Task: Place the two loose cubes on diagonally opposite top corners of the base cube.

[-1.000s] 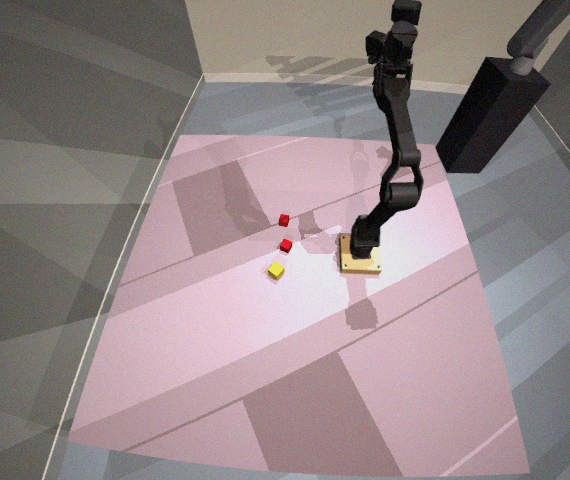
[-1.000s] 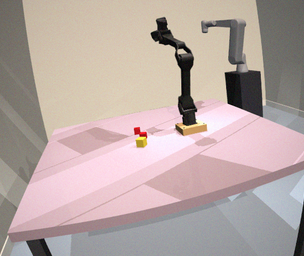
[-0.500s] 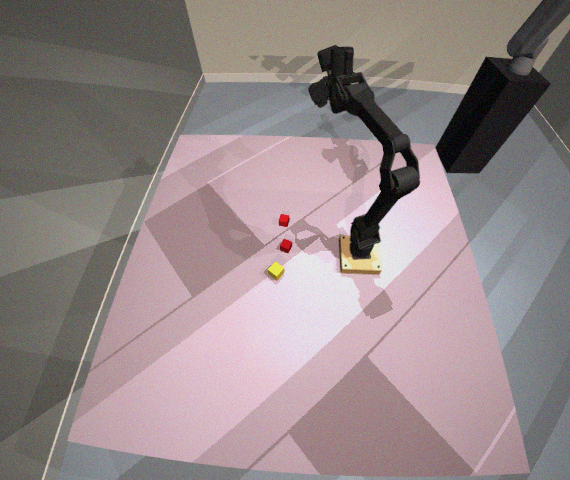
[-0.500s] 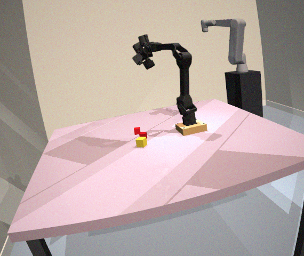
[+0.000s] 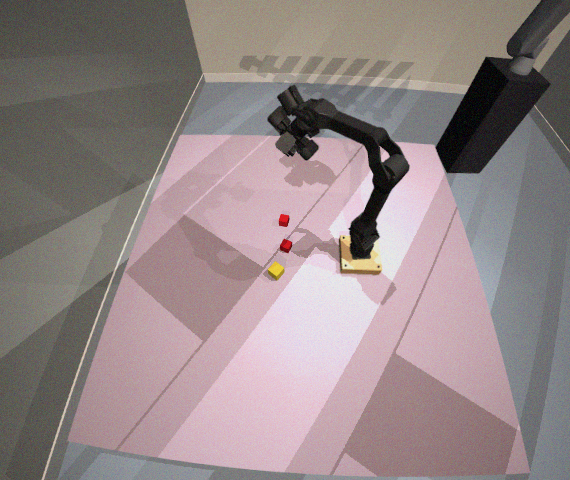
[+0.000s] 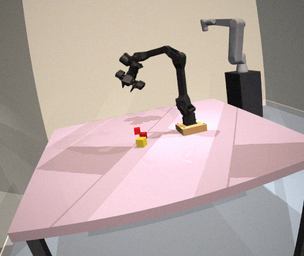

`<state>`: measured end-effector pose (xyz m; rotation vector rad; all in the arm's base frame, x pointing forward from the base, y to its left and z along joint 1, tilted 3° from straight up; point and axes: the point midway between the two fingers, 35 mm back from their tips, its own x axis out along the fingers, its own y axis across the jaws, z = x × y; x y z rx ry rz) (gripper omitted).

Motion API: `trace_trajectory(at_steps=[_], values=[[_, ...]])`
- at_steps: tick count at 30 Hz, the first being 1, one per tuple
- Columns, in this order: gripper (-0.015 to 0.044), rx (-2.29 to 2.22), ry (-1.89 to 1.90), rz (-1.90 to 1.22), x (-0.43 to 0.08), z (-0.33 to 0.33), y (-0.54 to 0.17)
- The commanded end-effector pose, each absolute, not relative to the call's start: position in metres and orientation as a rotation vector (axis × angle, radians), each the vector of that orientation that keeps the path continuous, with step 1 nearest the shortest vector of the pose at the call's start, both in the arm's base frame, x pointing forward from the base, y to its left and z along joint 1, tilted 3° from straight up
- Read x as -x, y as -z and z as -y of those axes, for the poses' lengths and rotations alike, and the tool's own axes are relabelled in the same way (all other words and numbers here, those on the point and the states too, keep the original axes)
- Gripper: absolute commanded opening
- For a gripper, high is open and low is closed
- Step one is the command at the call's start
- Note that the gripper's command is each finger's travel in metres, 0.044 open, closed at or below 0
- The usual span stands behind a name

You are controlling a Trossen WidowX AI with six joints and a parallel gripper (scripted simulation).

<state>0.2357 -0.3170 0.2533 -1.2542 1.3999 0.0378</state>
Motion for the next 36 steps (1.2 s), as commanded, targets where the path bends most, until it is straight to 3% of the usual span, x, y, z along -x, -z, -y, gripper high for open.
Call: trace_trajectory(at_steps=[1,13,36], values=[[0.0265,1.213,-0.284,-1.373,-0.256,0.275,-0.215],[0.0265,1.066,-0.939,-1.341,-0.265,0.148,-0.142],[0.0265,1.063,-0.949,-1.341,-0.267,0.150,-0.070]])
